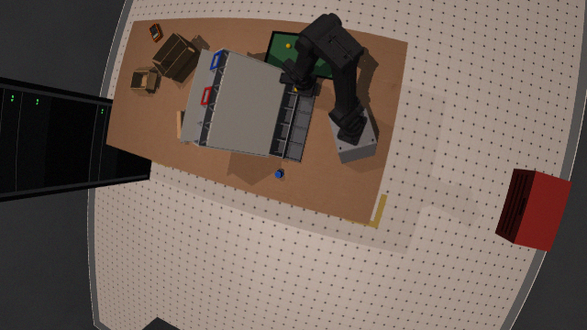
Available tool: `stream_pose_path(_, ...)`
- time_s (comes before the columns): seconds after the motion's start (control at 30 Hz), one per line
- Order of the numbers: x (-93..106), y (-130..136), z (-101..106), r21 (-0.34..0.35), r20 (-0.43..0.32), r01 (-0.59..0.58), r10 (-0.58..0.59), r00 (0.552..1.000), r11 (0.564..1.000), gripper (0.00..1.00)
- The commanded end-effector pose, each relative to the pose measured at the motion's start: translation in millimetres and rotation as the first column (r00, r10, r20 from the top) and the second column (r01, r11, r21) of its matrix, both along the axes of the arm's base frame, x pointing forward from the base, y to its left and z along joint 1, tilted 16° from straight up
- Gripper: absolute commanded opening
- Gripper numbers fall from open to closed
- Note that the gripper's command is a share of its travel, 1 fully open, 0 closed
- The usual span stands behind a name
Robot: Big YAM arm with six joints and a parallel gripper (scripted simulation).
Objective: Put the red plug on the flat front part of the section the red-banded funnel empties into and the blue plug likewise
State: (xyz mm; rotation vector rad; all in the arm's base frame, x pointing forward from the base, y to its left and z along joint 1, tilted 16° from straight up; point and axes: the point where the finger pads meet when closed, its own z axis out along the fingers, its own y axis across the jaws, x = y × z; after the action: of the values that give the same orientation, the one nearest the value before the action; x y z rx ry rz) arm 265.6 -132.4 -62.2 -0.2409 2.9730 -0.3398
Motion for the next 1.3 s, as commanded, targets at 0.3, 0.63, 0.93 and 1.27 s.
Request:
stream_pose_path(0.3, 6.1, -6, 6, -0.012, 0.031, 0.001, 0.000, 1.000, 1.000, 0.59)
stream_pose_path(0.63, 2.0, -1, 9, -0.004, 0.014, 0.000, 0.000, 1.000, 1.000, 0.59)
stream_pose_path(0.93, 3.2, 4, 19, -0.003, 0.018, -0.002, 0.002, 1.000, 1.000, 0.59)
stream_pose_path(1.27, 5.5, 4, 30, -0.007, 0.025, -0.002, 0.002, 1.000, 1.000, 0.59)
